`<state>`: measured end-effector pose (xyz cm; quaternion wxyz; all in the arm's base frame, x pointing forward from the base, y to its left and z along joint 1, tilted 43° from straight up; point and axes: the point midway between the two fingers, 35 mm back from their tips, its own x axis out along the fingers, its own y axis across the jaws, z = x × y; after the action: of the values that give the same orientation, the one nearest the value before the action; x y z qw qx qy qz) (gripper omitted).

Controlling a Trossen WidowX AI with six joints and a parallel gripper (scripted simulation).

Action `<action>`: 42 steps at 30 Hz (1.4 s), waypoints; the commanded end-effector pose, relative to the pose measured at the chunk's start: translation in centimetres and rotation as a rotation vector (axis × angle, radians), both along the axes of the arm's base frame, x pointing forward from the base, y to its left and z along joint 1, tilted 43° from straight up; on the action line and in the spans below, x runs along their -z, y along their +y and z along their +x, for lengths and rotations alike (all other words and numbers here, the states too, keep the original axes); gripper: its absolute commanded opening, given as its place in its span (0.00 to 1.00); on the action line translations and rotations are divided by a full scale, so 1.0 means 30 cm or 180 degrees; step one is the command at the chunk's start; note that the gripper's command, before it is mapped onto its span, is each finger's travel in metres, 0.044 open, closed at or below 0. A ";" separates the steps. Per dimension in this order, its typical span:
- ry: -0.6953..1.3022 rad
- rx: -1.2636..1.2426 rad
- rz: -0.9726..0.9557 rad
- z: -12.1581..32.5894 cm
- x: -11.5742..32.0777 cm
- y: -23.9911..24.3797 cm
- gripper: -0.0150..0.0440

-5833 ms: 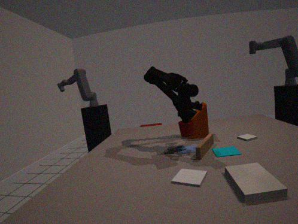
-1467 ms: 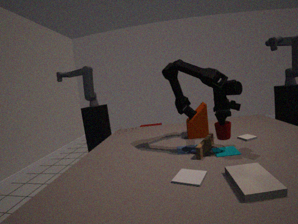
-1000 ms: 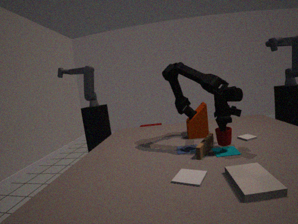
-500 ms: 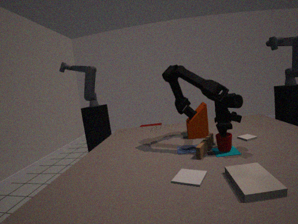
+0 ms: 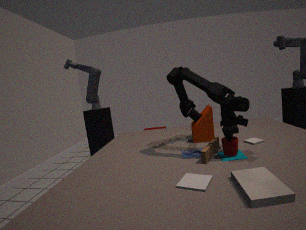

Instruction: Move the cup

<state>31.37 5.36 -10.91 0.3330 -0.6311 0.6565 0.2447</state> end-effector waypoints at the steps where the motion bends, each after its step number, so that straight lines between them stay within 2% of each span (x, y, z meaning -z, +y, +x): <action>1: -0.0001 0.0003 0.0000 0.000 -0.001 0.000 0.34; 4: -0.0001 0.0003 0.0000 0.000 -0.001 0.000 0.47; 39: 0.0013 -0.0009 -0.0012 0.003 -0.120 0.113 0.47; 42: 0.0013 -0.0028 -0.0023 0.003 -0.111 0.106 0.60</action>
<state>31.47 8.68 -7.51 0.3289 -0.6352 0.6544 0.2451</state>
